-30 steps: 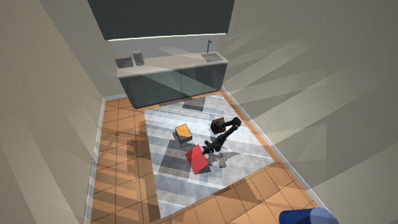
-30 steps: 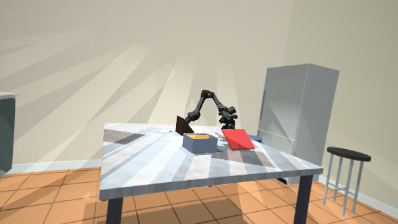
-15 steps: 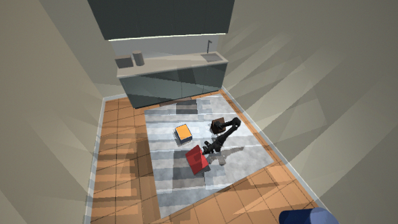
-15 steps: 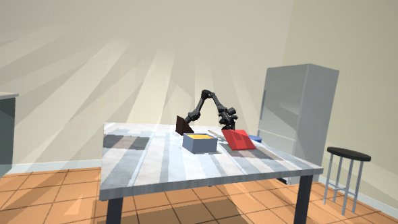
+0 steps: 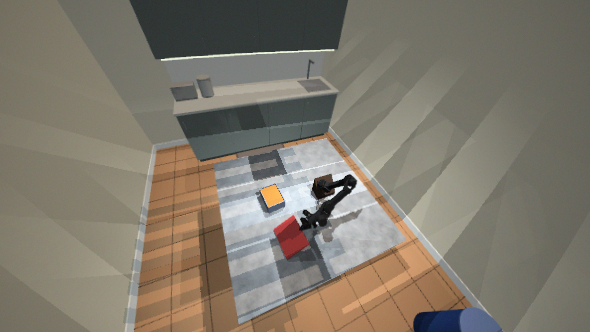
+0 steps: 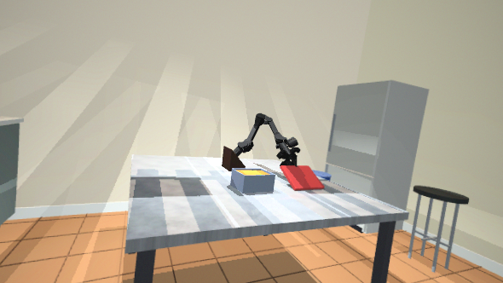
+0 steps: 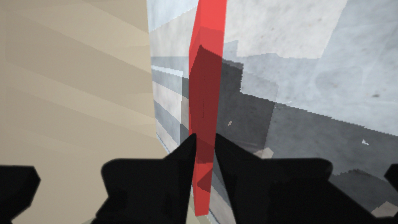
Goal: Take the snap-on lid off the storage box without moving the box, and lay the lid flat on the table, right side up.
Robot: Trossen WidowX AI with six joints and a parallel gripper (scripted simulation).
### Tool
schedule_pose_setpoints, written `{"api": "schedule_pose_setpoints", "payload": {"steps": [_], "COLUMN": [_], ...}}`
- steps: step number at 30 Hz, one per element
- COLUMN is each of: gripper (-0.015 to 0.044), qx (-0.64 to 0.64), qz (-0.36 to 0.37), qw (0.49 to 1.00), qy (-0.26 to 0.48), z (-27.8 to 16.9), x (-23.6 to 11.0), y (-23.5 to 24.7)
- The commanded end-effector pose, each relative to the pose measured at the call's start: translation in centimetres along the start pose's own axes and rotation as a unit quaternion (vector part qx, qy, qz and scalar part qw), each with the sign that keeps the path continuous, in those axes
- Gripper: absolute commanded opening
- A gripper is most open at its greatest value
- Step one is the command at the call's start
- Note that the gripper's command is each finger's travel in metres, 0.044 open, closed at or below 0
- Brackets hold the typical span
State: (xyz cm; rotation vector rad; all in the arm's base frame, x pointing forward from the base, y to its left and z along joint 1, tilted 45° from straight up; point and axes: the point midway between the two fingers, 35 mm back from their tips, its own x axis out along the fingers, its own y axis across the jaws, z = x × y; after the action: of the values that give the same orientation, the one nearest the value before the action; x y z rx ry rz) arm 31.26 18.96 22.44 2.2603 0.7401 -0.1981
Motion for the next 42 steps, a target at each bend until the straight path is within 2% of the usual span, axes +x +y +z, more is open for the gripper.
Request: {"api": "schedule_pose_setpoints", "payload": {"steps": [1, 36, 42], "gripper": [0.0, 0.0, 0.0157], "qx": [0.0, 0.001, 0.001], "qz": [-0.02, -0.02, -0.02], "qw": [1.0, 1.0, 1.0], "qy": [-0.009, -0.009, -0.009], "z": [0.8, 0.8, 0.1], "x": [0.7, 2.4, 1.9], "y": [-1.6, -3.8, -2.5]}}
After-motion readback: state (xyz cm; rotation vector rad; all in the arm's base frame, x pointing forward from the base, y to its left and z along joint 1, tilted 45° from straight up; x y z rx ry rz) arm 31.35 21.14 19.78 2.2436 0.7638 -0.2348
